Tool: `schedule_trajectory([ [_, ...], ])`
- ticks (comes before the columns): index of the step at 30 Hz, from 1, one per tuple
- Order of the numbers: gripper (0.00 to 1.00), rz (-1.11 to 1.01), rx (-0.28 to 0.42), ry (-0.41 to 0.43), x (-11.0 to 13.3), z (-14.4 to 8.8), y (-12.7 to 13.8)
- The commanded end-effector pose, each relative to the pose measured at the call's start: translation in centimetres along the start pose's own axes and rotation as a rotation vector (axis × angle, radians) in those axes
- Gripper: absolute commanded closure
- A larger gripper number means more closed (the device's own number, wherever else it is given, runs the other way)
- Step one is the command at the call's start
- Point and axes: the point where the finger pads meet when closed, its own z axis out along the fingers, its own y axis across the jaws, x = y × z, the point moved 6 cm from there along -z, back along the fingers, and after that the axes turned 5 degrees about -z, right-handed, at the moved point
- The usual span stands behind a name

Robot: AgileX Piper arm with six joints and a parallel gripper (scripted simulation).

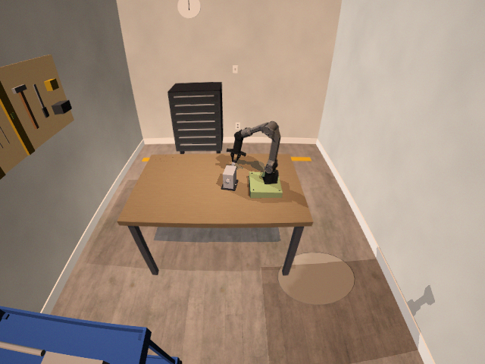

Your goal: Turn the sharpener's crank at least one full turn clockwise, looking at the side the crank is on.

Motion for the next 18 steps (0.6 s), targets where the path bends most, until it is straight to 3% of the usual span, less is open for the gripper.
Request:
schedule_trajectory([
  [1, 0.8, 0.0, -0.002, -0.001, 0.0, 0.0, 0.4],
  [18, 0.8, 0.0, -0.004, -0.002, -0.1, 0.2, 1.7],
])
